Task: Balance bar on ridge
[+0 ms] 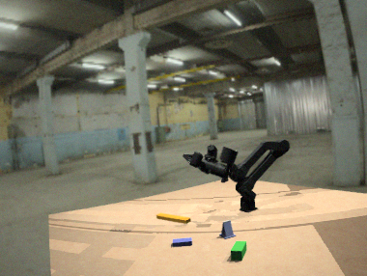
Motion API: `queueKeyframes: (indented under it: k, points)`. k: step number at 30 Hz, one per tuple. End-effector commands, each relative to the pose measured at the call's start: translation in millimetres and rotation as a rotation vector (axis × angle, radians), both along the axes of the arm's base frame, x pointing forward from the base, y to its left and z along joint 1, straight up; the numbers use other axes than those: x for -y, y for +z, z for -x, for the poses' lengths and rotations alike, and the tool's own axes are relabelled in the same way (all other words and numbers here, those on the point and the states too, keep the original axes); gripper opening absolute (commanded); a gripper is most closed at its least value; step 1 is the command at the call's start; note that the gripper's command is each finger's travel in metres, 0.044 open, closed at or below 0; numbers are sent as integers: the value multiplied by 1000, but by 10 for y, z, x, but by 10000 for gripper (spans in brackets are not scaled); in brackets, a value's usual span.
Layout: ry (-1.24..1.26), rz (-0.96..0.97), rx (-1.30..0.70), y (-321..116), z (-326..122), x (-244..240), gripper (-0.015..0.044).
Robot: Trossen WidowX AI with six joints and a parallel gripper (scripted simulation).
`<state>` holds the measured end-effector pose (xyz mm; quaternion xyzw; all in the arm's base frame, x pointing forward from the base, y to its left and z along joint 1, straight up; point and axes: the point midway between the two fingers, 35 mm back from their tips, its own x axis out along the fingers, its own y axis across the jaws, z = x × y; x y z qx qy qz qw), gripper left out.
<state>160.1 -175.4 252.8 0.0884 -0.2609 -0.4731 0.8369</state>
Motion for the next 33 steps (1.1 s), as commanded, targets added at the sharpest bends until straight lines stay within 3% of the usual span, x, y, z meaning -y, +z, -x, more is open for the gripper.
queueKeyframes:
  k: [1,4,33]
  points:
    - [1,-2,-2,-1,-7,2,374]
    - [21,-25,-37,-12,-111,30,315]
    - [240,-399,-447,-441,-1133,205,315]
